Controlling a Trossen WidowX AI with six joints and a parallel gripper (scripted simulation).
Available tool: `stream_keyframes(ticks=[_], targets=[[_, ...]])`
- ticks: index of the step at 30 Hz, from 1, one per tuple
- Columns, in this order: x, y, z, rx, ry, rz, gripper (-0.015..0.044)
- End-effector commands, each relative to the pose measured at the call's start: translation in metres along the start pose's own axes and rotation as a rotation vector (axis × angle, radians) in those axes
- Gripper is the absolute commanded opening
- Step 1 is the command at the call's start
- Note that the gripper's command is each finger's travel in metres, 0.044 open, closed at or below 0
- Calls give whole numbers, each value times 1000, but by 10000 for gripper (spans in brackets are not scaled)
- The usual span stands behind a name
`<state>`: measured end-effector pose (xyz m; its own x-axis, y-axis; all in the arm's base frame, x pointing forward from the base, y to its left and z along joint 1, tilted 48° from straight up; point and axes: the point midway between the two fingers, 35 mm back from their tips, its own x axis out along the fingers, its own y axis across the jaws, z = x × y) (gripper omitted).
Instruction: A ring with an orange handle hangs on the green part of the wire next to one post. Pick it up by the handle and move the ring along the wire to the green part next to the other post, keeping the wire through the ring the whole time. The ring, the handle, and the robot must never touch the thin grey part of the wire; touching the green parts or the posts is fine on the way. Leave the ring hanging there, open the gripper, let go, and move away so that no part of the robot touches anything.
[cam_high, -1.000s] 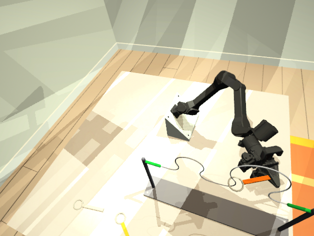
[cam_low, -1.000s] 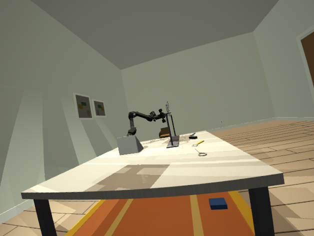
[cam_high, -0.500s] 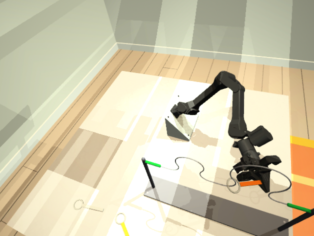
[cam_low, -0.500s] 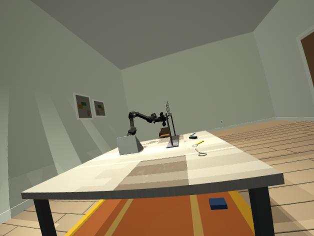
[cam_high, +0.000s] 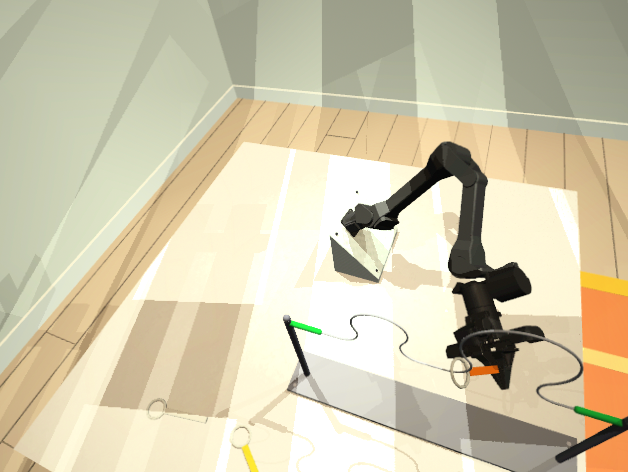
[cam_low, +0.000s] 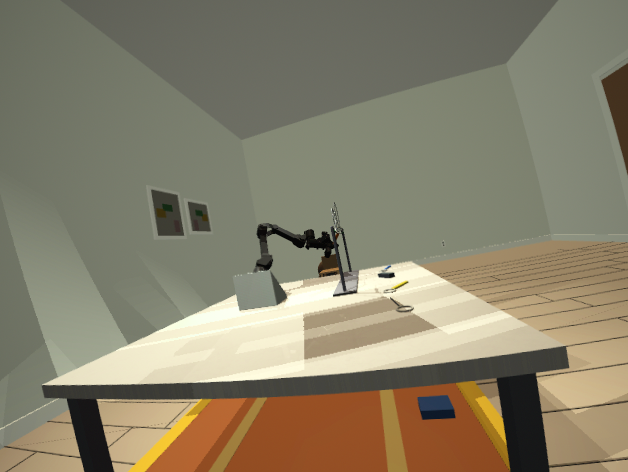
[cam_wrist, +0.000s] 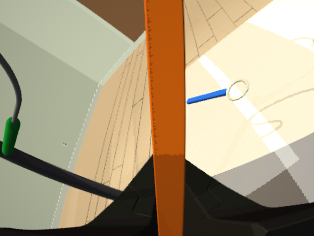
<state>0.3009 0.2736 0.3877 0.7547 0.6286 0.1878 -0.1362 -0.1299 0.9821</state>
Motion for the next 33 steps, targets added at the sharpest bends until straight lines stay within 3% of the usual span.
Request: stream_keyframes(ticks=[1, 33], targets=[[-4, -17, 1, -102, 14, -56, -150], [-35, -104, 37, -612, 79, -351, -150]])
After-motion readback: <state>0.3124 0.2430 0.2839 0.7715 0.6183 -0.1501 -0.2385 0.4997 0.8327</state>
